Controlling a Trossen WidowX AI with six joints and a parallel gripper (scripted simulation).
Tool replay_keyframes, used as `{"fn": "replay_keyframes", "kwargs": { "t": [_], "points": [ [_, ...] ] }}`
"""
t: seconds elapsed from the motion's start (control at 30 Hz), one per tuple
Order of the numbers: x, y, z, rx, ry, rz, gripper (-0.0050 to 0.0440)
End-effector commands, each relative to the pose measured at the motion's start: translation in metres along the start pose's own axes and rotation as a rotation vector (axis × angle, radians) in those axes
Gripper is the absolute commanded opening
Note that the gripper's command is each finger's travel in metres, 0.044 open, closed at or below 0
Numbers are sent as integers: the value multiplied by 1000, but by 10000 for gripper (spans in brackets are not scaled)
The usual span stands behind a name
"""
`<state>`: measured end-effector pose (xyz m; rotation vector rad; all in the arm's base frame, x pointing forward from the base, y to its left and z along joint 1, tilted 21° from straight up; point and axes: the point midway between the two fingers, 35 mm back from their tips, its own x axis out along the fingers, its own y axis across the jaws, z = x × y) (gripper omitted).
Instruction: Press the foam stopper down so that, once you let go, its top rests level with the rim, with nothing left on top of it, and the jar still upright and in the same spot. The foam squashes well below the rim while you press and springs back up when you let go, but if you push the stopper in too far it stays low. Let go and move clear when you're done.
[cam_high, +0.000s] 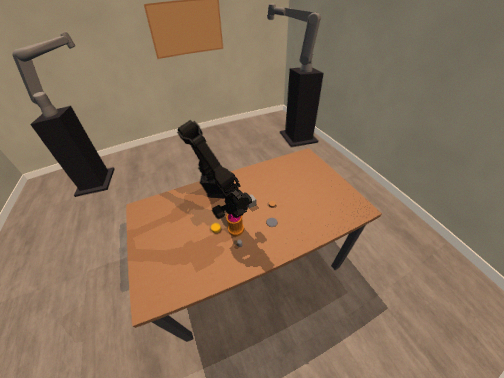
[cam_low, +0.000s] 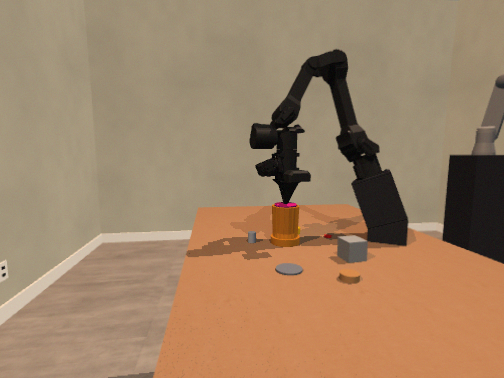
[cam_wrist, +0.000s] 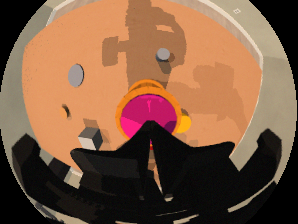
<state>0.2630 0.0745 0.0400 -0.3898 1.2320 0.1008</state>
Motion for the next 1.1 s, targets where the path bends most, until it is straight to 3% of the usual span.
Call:
{"fn": "replay_keyframes", "kwargs": {
  "t": [0.0,1.07],
  "points": [
    [-4,0,4,-1,-20,7,0],
    [-2,0,2,-1,-20,7,0]
  ]
}}
